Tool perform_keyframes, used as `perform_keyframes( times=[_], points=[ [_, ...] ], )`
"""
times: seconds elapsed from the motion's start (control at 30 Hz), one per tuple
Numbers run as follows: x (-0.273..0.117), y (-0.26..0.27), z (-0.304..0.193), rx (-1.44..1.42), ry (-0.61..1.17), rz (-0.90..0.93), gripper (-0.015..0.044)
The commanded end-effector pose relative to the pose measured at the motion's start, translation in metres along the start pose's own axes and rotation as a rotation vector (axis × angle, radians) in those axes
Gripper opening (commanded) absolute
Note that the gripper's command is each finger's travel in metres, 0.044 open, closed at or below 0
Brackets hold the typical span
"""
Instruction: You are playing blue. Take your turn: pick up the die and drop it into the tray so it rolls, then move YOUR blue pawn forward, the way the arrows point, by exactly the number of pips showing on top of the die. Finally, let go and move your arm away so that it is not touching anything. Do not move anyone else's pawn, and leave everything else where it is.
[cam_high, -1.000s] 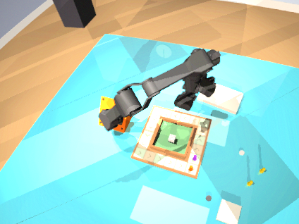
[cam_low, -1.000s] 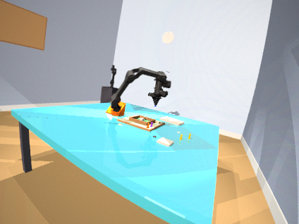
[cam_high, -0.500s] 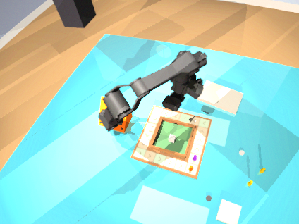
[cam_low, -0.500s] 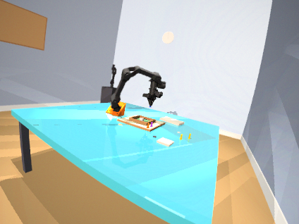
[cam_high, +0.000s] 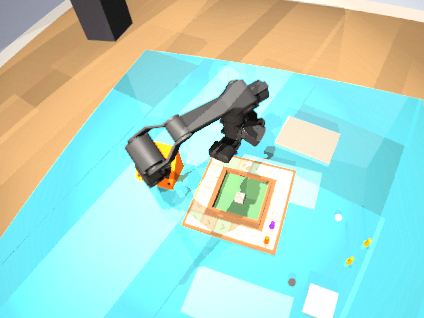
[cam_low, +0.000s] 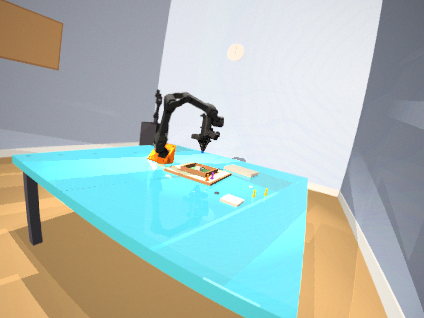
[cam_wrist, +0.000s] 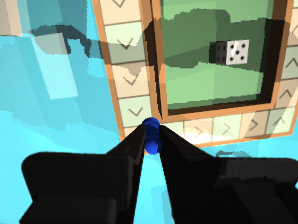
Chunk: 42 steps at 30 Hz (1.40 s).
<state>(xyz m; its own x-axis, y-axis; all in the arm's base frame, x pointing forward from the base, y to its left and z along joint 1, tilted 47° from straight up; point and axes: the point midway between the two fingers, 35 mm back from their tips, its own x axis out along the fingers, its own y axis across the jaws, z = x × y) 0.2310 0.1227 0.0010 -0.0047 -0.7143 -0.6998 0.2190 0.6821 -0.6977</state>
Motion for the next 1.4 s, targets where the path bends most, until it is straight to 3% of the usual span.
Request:
perform_keyframes(
  times=[0.0,0.57,1.0,1.37],
  points=[
    [0.008,-0.008,-0.014,0.008,0.005,-0.002,0.0000],
    [0.038,-0.037,-0.060,0.027,0.012,-0.007,0.0000],
    [0.072,-0.038,-0.061,0.028,0.011,-0.008,0.0000],
    [0.077,-0.038,-0.061,0.028,0.011,-0.008,0.0000]
  ],
)
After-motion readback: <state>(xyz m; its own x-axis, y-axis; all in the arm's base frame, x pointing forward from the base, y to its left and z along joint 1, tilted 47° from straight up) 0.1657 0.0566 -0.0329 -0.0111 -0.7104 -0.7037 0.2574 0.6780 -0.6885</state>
